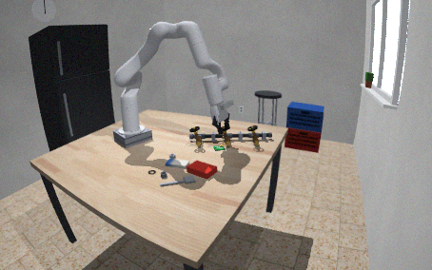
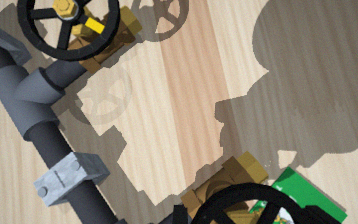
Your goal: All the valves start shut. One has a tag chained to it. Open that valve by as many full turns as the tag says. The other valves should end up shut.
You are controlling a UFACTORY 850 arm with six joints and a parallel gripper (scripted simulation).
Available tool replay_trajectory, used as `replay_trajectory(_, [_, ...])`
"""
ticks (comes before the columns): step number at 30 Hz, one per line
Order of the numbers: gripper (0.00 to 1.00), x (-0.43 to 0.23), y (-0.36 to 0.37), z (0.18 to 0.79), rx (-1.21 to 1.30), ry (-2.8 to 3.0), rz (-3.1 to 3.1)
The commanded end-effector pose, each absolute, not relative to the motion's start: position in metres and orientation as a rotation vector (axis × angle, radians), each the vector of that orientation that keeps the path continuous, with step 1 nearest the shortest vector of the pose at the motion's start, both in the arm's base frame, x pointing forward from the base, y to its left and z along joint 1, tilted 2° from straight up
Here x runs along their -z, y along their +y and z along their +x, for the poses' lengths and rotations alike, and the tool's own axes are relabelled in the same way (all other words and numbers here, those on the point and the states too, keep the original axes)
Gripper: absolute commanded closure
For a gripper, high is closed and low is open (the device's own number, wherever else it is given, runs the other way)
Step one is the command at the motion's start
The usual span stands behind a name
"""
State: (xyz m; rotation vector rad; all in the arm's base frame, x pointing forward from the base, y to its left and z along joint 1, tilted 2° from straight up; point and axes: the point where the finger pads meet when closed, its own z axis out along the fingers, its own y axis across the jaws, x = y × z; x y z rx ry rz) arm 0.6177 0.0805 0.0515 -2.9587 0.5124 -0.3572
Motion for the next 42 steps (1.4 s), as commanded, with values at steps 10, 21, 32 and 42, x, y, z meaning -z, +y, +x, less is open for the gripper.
replay_trajectory(10, [1.00,-0.0526,0.0806,0.6188,0.436,-0.506,-3.029])
replay_trajectory(21, [1.00,-0.0526,0.0806,0.6188,0.456,-1.279,-2.878])
replay_trajectory(32, [1.00,-0.0526,0.0806,0.6188,0.466,-1.925,-2.531])
replay_trajectory(42, [1.00,-0.0526,0.0806,0.6188,0.465,-1.958,-2.510])
